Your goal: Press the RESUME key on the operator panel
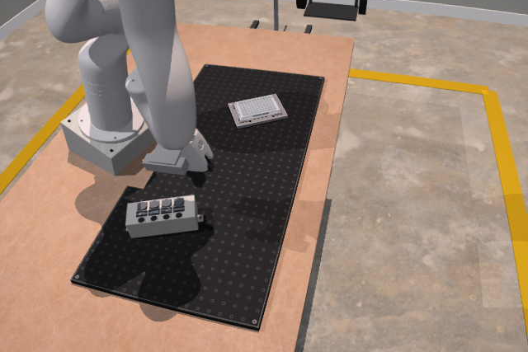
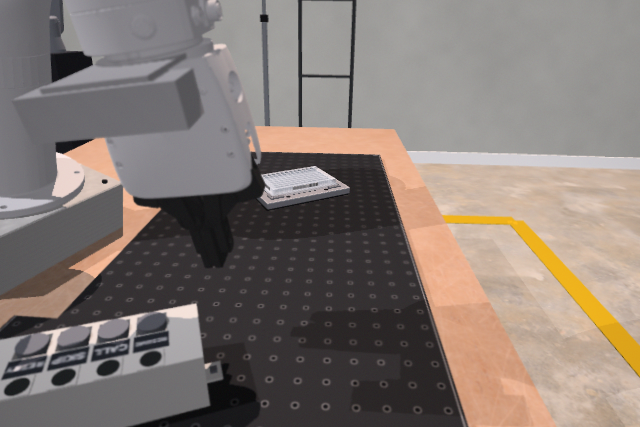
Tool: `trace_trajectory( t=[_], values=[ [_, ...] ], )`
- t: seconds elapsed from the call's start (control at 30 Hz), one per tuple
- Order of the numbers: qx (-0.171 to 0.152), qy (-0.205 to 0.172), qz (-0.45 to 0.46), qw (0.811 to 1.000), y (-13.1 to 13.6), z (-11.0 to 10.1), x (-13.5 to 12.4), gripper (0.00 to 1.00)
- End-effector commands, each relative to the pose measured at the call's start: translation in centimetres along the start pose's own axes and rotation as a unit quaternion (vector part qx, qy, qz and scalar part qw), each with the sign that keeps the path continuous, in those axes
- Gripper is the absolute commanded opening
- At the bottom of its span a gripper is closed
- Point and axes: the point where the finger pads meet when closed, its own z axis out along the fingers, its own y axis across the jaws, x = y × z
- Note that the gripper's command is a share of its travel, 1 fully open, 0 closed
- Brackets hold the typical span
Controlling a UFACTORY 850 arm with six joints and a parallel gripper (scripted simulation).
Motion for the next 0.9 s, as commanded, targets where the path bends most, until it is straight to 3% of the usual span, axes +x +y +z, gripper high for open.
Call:
trace_trajectory(
  t=[0.0, 0.87],
  values=[
    [-0.007, 0.02, -0.044, 0.999, 1.7, -0.7, 1.2, 0.0],
    [-0.06, 0.054, -0.175, 0.981, 7.4, -2.8, 4.0, 0.0]
  ],
)
